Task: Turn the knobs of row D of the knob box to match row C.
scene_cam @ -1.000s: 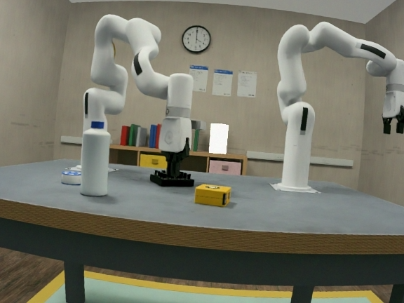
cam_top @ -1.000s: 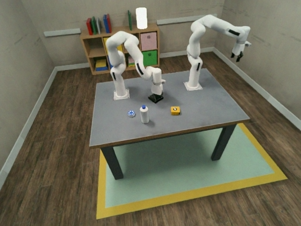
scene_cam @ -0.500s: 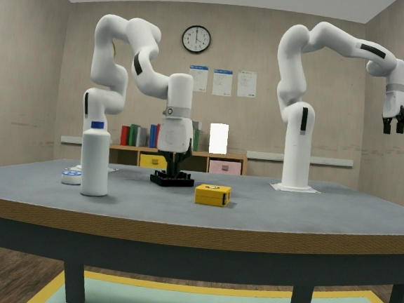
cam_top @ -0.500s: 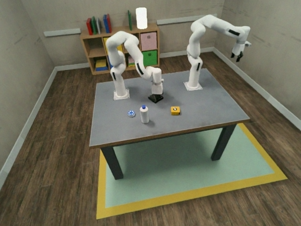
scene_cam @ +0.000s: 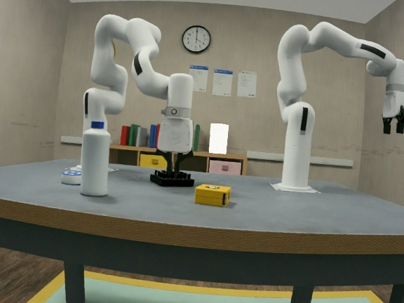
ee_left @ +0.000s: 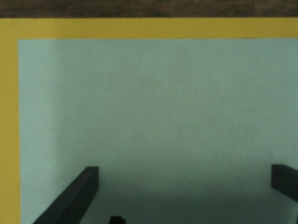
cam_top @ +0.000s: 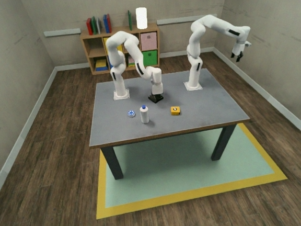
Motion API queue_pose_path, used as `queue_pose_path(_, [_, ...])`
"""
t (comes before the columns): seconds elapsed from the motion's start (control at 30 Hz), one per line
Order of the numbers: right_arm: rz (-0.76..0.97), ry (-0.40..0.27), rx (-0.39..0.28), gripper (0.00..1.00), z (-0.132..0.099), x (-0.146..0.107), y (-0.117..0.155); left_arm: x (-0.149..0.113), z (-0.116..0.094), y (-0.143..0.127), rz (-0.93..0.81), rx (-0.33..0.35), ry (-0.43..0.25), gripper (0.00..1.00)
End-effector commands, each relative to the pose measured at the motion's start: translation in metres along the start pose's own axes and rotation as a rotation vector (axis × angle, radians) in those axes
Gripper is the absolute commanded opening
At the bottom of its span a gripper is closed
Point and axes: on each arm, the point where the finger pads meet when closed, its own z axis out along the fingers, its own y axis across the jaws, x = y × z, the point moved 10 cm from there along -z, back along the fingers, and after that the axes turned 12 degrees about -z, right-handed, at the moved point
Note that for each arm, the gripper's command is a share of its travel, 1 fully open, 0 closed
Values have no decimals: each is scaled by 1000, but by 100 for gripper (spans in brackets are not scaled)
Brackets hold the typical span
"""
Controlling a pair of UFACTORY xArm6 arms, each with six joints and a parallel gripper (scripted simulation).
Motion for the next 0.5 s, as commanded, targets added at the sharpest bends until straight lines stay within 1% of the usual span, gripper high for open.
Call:
queue_pose_path(0.0, [-129, 6, -10, 10, -1, -2, 0, 1, -2, 0, 0, -1, 4, 100])
queue_pose_path(0.3, [-326, 5, -10, 10, -1, -2, 0, 1, -2, 0, 0, -1, 4, 100])
queue_pose_path(0.37, [-326, 5, -10, 10, -1, -2, 0, 1, -2, 0, 0, -1, 4, 100])
queue_pose_path(0.47, [-381, 5, -11, 10, -1, -2, 0, 1, -2, 0, 0, -1, 4, 100])
